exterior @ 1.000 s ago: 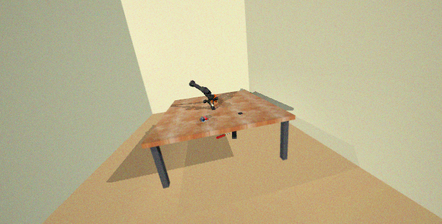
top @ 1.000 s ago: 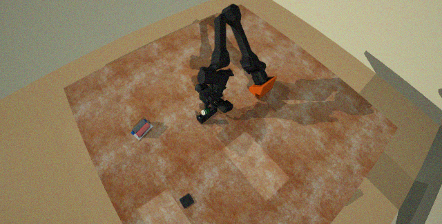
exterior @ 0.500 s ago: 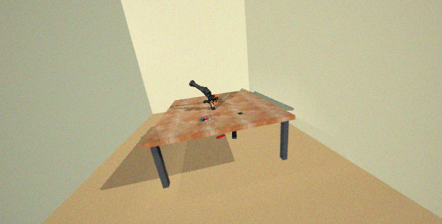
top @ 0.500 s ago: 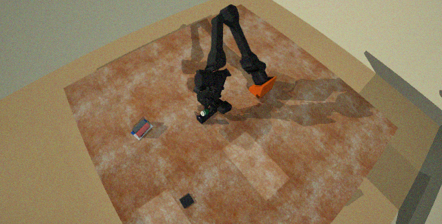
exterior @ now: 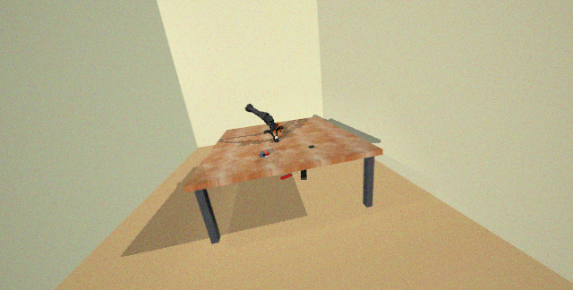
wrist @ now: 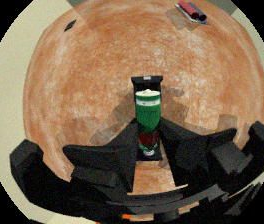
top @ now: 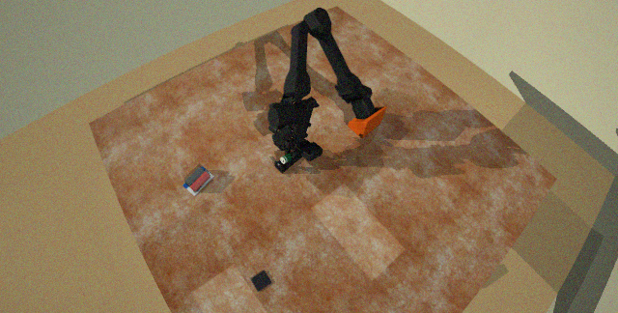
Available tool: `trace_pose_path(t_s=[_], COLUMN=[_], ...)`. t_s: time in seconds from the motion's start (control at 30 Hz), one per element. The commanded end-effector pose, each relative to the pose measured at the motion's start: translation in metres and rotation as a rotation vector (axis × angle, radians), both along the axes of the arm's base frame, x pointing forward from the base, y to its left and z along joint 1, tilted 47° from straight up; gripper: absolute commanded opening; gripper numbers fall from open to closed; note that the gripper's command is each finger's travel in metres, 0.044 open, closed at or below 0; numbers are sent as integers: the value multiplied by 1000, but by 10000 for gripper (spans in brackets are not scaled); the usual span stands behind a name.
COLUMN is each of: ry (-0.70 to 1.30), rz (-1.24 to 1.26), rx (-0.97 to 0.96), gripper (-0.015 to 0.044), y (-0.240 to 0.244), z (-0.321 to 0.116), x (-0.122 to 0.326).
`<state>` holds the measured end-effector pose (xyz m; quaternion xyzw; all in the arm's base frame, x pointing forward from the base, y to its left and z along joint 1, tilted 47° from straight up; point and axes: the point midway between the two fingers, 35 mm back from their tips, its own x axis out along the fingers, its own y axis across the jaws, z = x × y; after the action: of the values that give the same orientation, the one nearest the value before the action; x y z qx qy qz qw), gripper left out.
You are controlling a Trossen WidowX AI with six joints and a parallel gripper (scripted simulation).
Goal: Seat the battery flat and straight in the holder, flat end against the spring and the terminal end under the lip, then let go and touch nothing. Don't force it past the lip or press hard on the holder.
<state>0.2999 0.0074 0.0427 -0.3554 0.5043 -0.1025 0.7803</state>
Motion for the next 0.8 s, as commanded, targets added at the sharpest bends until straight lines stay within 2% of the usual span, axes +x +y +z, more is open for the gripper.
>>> trace_pose_path(t_s=[0.0,0.77], ry=[30,116], rz=[-22,-108], rx=[-8,-16], gripper=[80,80], y=[-2,-3], z=[-4,-6], x=[-1,4])
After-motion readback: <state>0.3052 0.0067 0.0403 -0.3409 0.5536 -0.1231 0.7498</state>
